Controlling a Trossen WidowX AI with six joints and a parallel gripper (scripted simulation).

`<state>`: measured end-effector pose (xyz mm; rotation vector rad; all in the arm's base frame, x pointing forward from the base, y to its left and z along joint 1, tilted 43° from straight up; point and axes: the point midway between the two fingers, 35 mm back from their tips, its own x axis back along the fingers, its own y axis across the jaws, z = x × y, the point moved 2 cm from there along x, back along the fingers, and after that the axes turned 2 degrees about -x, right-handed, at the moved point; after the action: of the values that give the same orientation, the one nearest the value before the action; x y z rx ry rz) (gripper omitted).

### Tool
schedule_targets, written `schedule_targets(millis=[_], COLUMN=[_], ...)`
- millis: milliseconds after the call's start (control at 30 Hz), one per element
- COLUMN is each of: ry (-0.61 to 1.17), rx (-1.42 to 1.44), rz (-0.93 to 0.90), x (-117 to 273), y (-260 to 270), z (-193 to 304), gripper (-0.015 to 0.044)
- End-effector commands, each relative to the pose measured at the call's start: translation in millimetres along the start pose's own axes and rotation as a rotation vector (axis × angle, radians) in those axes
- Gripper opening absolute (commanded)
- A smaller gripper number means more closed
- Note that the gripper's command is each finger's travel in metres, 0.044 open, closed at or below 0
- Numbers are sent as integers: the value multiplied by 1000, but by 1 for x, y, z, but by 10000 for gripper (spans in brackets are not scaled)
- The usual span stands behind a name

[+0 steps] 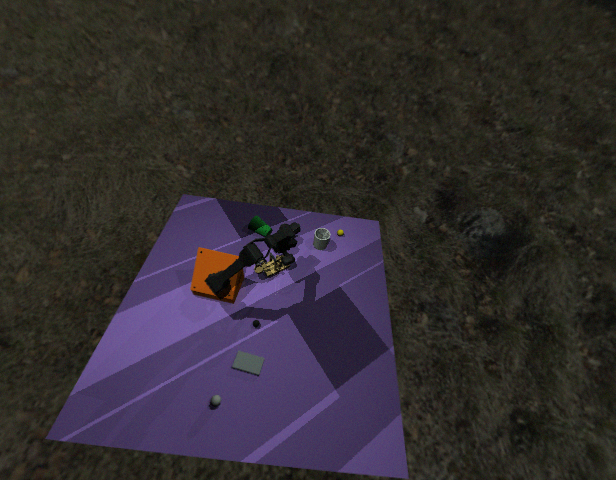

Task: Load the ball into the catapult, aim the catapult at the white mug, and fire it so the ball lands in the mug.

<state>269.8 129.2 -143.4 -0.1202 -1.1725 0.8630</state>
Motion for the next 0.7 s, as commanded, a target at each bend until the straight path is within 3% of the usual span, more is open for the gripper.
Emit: schedule_targets(millis=[0,433,667], ry=[2,3,2], rx=[6,6,0], rz=[4,5,1], x=[-7,-25,-22], y=[0,-1,0], z=[1,2,1], gripper=[440,440,256])
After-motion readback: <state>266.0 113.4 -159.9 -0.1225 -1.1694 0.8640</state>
